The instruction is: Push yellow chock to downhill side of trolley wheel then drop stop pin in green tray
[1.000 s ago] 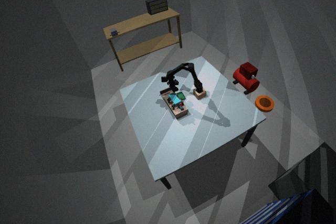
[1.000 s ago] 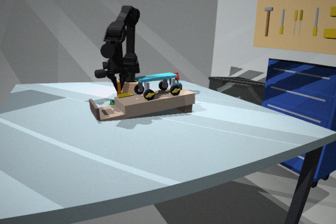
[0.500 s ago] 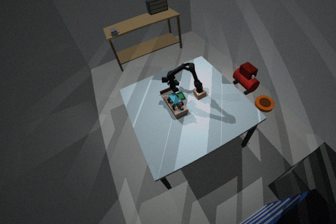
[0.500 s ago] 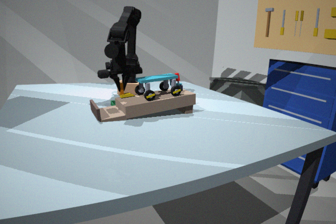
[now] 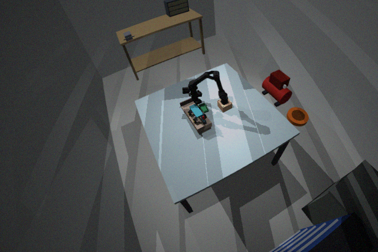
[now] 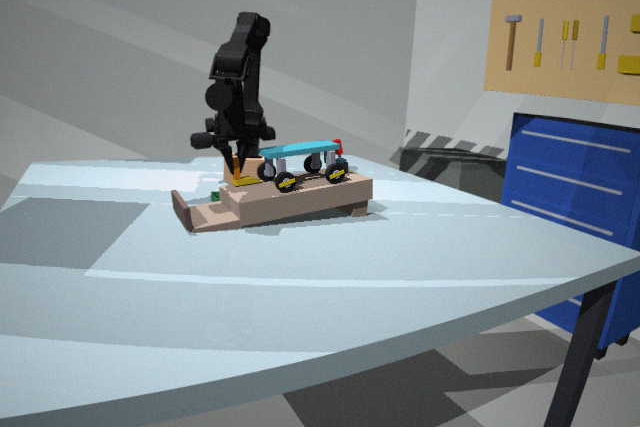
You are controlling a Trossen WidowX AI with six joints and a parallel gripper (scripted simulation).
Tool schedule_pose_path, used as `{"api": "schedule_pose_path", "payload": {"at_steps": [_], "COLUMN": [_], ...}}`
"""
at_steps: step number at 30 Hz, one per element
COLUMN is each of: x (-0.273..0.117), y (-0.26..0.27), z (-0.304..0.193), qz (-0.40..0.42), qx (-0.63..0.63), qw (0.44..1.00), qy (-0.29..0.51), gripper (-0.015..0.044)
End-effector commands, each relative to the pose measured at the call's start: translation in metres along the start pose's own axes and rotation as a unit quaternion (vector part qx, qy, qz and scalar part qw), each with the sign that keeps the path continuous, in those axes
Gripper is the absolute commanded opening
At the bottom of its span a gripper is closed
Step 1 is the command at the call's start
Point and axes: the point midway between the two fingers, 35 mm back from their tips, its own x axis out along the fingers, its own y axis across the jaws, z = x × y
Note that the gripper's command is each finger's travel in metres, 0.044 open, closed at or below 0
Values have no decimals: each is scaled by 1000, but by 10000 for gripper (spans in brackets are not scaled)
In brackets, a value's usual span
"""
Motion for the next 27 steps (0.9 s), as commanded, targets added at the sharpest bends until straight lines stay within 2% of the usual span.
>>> {"api": "schedule_pose_path", "payload": {"at_steps": [1, 22, 27], "x": [-1, 0, 0], "y": [-6, -8, -8], "z": [0, 0, 0], "qz": [-2, 2, 2], "qx": [0, 0, 0], "qw": [1000, 1000, 1000], "qy": [2, 0, 0], "gripper": [0, 0, 131]}}
